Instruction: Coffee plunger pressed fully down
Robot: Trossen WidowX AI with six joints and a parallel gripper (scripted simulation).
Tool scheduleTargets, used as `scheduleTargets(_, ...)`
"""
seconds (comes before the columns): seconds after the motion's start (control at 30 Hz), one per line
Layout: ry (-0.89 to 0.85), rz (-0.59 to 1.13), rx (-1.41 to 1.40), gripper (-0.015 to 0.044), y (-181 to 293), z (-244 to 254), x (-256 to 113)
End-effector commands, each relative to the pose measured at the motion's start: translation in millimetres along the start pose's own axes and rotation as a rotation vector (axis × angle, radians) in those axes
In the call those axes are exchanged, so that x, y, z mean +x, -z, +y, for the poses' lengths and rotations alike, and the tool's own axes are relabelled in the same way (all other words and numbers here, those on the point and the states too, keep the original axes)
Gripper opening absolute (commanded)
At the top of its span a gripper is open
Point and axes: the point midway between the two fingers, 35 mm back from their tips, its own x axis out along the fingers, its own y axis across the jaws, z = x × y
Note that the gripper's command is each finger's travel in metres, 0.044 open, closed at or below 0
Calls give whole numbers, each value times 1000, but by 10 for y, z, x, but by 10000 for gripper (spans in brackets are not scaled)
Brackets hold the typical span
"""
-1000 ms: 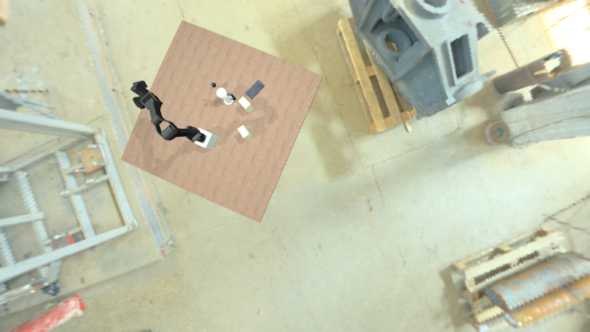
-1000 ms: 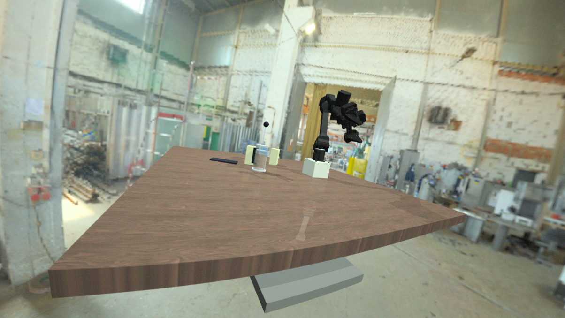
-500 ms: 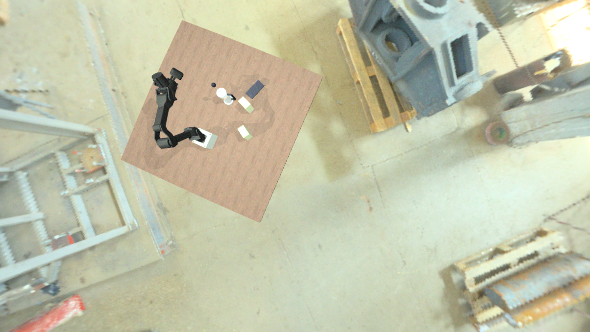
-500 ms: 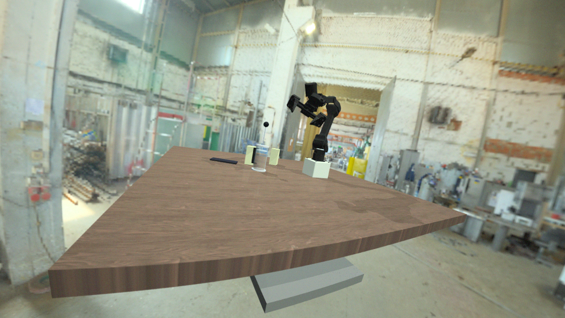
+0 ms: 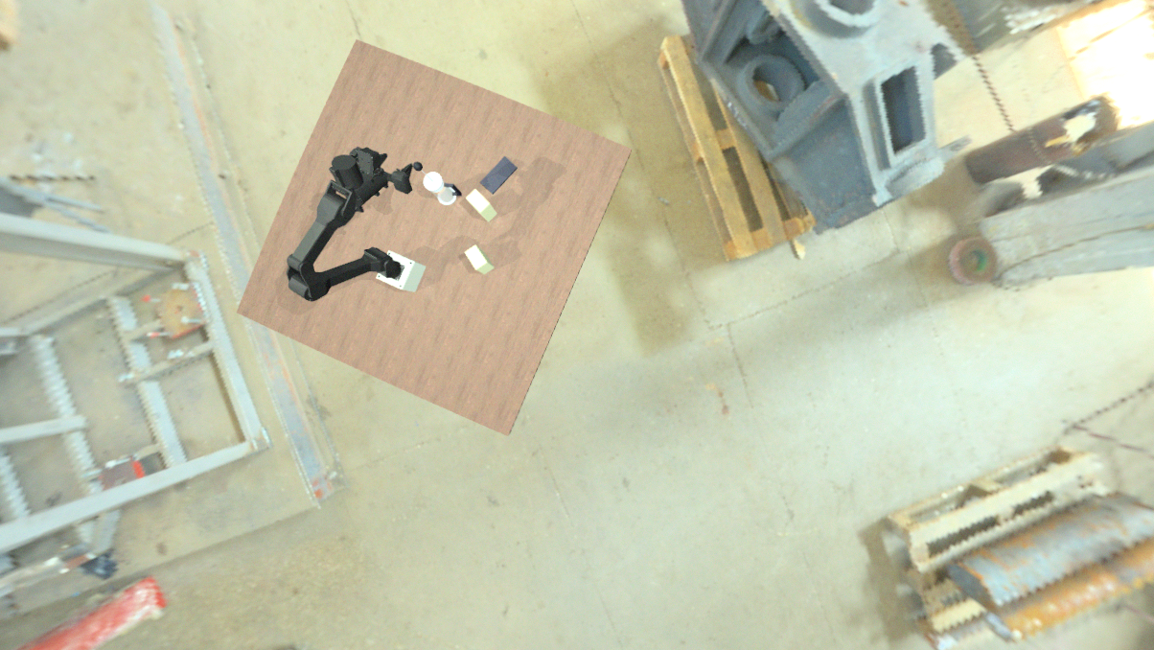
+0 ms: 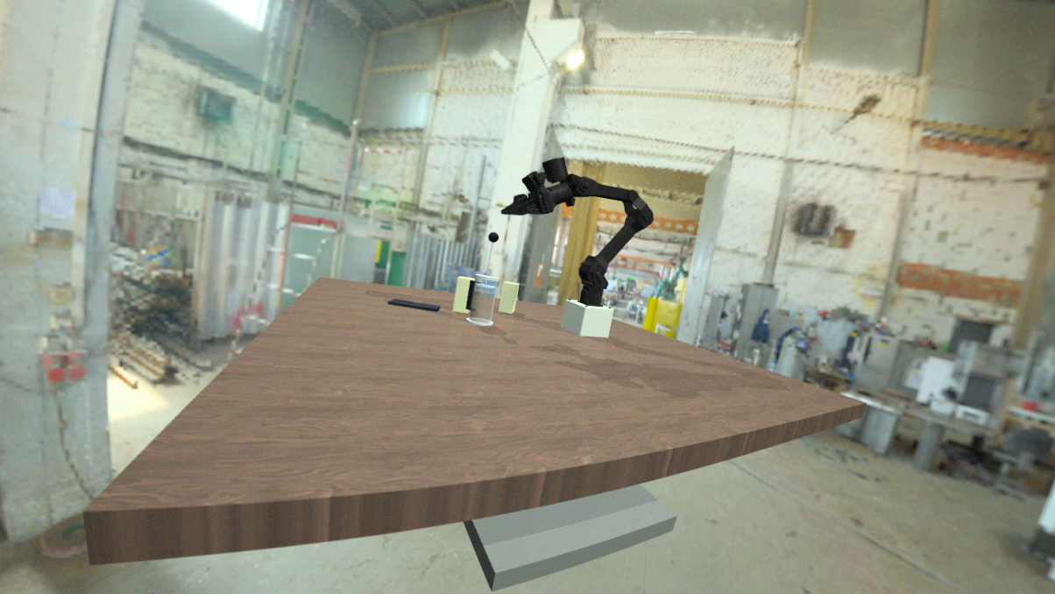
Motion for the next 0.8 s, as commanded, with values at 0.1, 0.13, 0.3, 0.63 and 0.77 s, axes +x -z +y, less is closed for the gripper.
scheduleTargets(0.1,31,-7,52,440,258,-77,120)
scheduleTargets(0.13,31,-7,52,440,352,-72,173)
scheduleTargets(0.3,35,-7,55,440,494,-76,236)
scheduleTargets(0.63,36,-7,55,440,480,-81,301)
scheduleTargets(0.77,36,-8,55,440,479,-84,366)
